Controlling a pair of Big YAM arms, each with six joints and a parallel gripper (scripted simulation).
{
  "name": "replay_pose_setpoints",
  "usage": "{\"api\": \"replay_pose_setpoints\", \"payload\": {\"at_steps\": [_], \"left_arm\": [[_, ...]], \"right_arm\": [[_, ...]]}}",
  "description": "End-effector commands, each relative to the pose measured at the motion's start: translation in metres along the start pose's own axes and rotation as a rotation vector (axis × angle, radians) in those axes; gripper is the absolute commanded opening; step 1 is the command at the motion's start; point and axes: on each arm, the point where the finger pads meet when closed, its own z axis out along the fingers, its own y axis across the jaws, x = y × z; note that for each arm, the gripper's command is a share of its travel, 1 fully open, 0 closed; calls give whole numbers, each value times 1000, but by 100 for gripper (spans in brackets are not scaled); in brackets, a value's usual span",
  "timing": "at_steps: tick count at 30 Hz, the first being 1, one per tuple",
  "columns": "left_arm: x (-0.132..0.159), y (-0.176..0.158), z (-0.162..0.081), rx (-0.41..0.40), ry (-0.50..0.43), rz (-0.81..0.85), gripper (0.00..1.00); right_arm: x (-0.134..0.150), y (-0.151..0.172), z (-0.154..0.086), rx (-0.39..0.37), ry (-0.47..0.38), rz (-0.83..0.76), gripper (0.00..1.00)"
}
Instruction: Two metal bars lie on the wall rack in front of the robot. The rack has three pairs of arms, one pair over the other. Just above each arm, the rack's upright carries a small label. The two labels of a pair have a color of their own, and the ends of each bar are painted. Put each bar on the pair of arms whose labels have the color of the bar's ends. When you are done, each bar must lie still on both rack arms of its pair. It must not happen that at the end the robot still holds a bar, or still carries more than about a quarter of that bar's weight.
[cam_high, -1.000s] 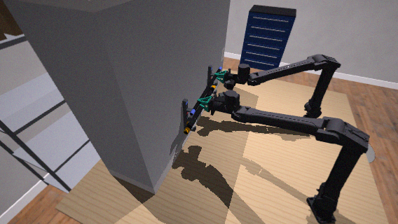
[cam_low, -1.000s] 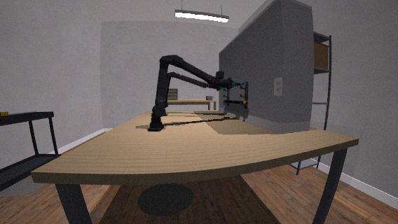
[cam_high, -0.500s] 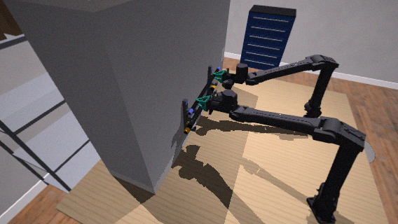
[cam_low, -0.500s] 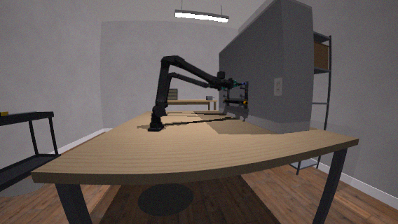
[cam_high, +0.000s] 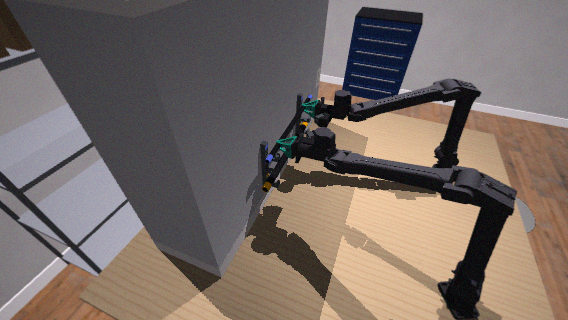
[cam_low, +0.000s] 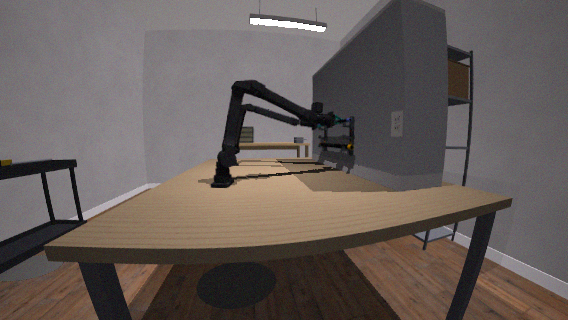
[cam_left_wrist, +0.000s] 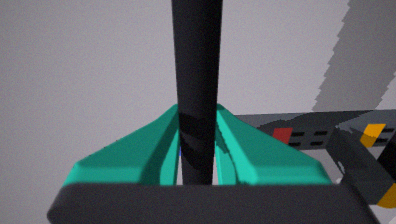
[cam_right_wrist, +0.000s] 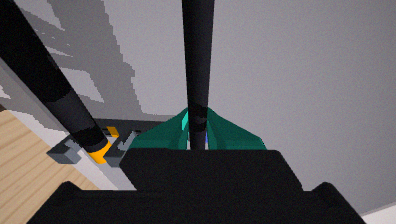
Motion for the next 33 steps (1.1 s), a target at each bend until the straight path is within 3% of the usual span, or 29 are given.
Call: {"api": "replay_pose_setpoints", "payload": {"at_steps": [1,33], "left_arm": [[9,86,12,-124,12,-44,0],[9,79,21,-124,12,-44,0]], "right_arm": [[3,-67,12,103,4,39,0],[3,-60,20,104,3,39,0]]}}
